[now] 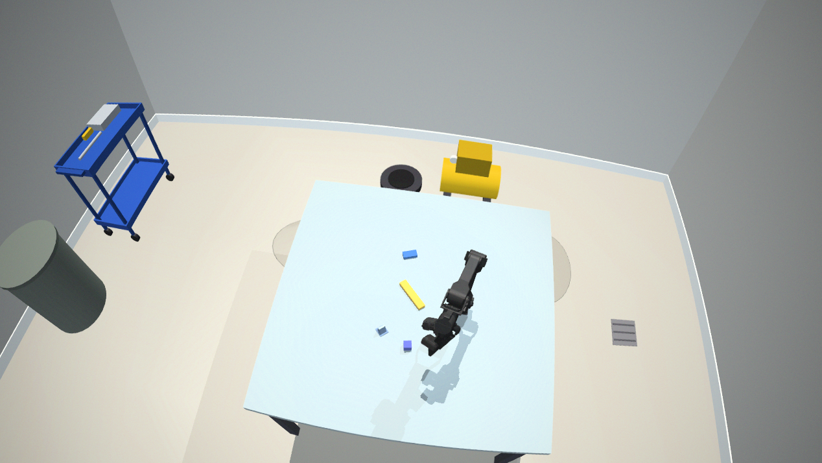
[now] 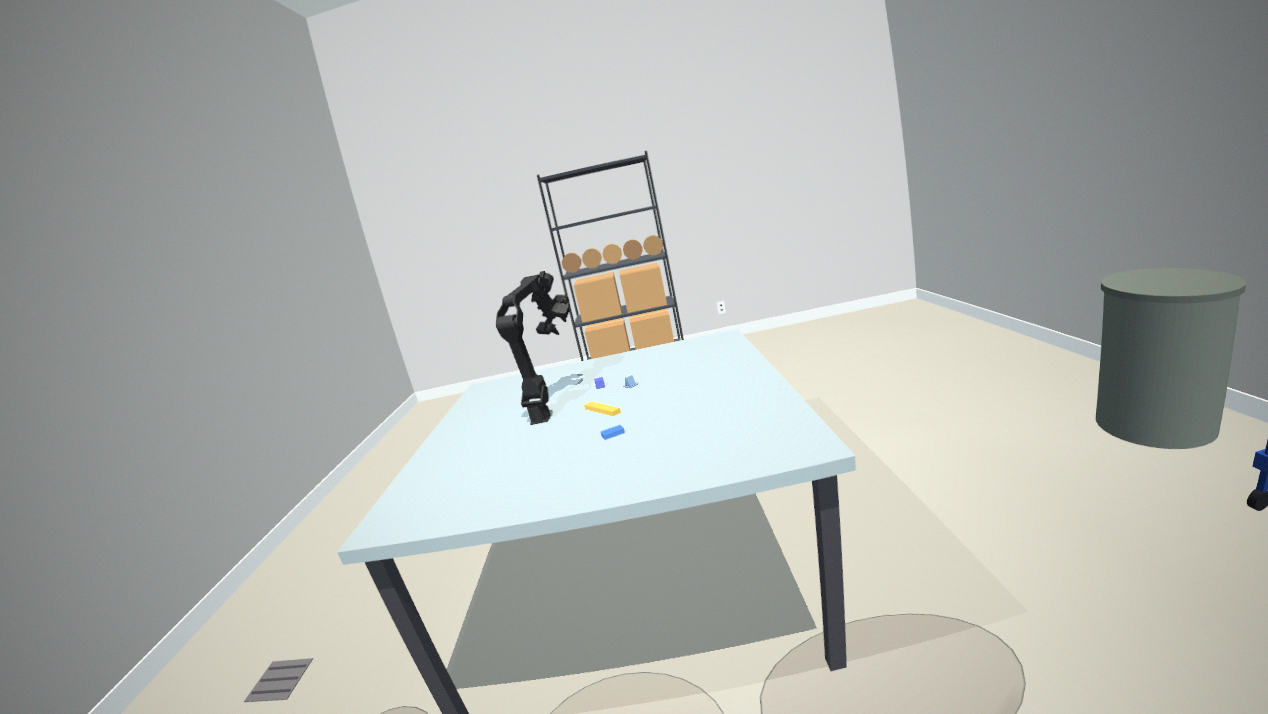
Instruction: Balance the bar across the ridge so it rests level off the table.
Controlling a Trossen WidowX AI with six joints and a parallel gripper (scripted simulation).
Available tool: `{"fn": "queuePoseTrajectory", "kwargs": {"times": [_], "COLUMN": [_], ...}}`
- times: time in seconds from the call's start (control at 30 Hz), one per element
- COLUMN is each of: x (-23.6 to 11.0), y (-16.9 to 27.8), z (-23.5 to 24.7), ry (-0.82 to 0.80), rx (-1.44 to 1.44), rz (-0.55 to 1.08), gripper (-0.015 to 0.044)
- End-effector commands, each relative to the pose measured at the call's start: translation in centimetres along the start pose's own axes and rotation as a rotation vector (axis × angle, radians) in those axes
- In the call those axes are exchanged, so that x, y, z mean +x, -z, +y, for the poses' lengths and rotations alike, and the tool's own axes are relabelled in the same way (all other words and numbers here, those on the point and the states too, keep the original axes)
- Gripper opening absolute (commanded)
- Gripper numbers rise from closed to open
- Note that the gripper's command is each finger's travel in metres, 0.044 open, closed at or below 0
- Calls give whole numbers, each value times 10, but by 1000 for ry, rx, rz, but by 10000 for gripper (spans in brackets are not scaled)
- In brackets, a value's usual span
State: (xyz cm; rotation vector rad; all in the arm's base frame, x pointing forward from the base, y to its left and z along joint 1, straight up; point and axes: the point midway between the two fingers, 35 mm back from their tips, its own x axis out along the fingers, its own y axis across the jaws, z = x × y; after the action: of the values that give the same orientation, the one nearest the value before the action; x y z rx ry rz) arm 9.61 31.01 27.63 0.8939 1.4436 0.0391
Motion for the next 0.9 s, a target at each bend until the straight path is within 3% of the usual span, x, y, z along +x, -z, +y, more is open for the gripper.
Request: {"fn": "queuePoseTrajectory", "kwargs": {"times": [0.0,0.87], "x": [5,20], "y": [-17,-145], "z": [-1,-26], "ry": [16,128], "rx": [-2,33], "rz": [-34,-238], "gripper": [315,315]}}
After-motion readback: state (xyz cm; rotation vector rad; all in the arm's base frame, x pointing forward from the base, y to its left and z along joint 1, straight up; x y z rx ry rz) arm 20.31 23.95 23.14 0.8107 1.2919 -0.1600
